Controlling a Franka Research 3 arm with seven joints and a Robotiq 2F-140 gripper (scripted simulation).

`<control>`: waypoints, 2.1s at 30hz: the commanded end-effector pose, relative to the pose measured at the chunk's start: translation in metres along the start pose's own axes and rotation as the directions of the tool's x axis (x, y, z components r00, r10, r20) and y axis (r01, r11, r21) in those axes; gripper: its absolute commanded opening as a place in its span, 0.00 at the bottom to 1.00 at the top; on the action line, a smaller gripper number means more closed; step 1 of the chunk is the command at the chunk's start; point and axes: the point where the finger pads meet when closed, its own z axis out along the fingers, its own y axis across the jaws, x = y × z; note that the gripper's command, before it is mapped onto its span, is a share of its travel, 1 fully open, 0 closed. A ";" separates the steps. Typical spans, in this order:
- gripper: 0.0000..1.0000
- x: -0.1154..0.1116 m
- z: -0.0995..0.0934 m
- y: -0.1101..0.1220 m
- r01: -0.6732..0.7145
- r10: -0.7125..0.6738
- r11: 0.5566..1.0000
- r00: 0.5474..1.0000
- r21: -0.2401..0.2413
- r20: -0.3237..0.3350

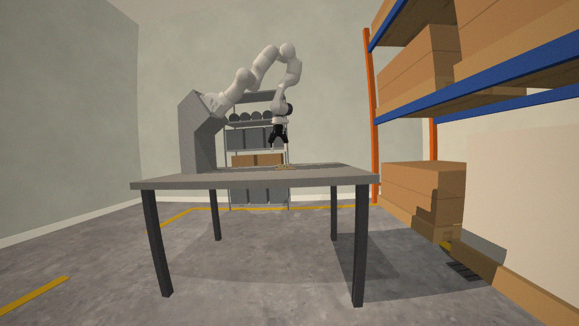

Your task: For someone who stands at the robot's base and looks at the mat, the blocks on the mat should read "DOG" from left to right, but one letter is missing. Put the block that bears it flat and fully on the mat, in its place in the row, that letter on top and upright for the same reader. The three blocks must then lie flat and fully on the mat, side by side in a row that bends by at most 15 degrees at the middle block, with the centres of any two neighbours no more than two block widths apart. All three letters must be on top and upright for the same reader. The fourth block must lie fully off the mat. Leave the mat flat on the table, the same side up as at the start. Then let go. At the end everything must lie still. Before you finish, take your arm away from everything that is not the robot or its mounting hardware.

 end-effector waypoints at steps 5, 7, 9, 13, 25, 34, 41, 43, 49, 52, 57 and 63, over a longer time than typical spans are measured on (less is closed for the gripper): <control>1.00 -0.001 0.002 -0.001 0.195 -0.195 0.981 0.981 0.005 0.003; 1.00 -0.001 0.002 -0.001 0.195 -0.195 0.981 0.981 0.005 0.003; 1.00 -0.001 0.003 -0.001 0.247 -0.247 0.969 0.969 0.005 0.003; 1.00 -0.001 0.005 -0.001 0.304 -0.304 0.953 0.953 0.006 0.003; 1.00 -0.001 0.009 -0.002 0.459 -0.459 0.888 0.888 0.008 0.001; 1.00 -0.002 0.012 -0.002 0.572 -0.572 0.821 0.821 0.009 0.000; 1.00 -0.002 0.013 -0.002 0.627 -0.627 0.779 0.779 0.010 -0.001; 0.37 -0.002 0.013 -0.002 0.628 -0.628 0.778 0.778 0.010 -0.001; 0.37 -0.002 0.013 -0.002 0.628 -0.628 0.778 0.778 0.010 -0.001; 0.37 -0.002 0.013 -0.002 0.628 -0.628 0.778 0.778 0.010 -0.001; 0.37 -0.002 0.013 -0.002 0.628 -0.628 0.778 0.778 0.010 -0.001; 0.37 -0.002 0.013 -0.002 0.628 -0.628 0.778 0.778 0.010 -0.001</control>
